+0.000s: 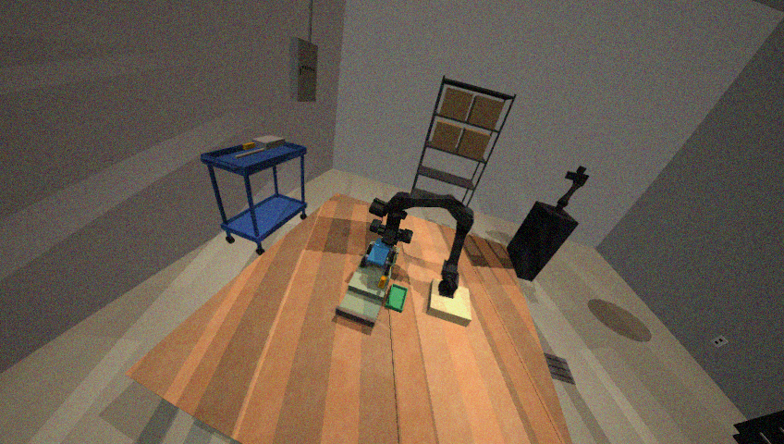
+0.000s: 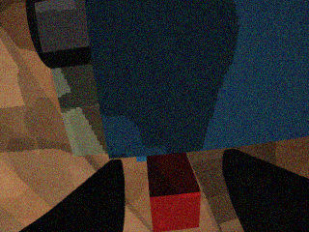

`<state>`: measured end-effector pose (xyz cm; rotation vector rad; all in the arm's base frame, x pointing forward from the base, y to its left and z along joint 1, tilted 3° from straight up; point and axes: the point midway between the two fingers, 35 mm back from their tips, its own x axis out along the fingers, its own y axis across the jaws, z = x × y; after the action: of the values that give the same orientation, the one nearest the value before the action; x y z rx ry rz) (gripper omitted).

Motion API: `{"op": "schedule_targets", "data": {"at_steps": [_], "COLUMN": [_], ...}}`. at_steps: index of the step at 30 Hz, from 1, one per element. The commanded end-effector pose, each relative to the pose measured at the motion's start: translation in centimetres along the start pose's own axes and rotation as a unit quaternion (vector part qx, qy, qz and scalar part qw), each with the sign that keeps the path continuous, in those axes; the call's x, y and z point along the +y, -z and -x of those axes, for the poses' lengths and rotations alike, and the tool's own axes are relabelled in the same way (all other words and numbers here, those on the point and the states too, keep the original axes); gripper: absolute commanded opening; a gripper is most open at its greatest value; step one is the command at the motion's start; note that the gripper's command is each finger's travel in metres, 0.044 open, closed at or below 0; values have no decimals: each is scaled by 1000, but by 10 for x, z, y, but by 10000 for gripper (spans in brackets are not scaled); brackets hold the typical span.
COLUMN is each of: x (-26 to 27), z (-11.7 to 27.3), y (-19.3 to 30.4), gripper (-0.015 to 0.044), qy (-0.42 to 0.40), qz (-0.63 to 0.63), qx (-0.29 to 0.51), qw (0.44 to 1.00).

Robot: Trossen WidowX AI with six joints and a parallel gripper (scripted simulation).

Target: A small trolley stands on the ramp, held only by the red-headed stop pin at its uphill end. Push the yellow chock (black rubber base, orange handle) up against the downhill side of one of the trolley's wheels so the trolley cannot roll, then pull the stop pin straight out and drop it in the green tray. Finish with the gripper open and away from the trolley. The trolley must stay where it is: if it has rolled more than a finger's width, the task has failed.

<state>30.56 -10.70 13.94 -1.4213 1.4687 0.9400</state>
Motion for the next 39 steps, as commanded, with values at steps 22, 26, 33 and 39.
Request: {"op": "schedule_targets", "data": {"at_steps": [22, 26, 33, 39], "x": [1, 2, 3, 4], "z": [-10, -8, -2, 3], "y": [0, 1, 1, 2], "gripper": [0, 0, 0, 0], "qy": [-1, -2, -3, -3], "qz": [0, 1, 2, 2], "qx": [0, 0, 0, 0], "qw": [1000, 1000, 1000, 1000]}}
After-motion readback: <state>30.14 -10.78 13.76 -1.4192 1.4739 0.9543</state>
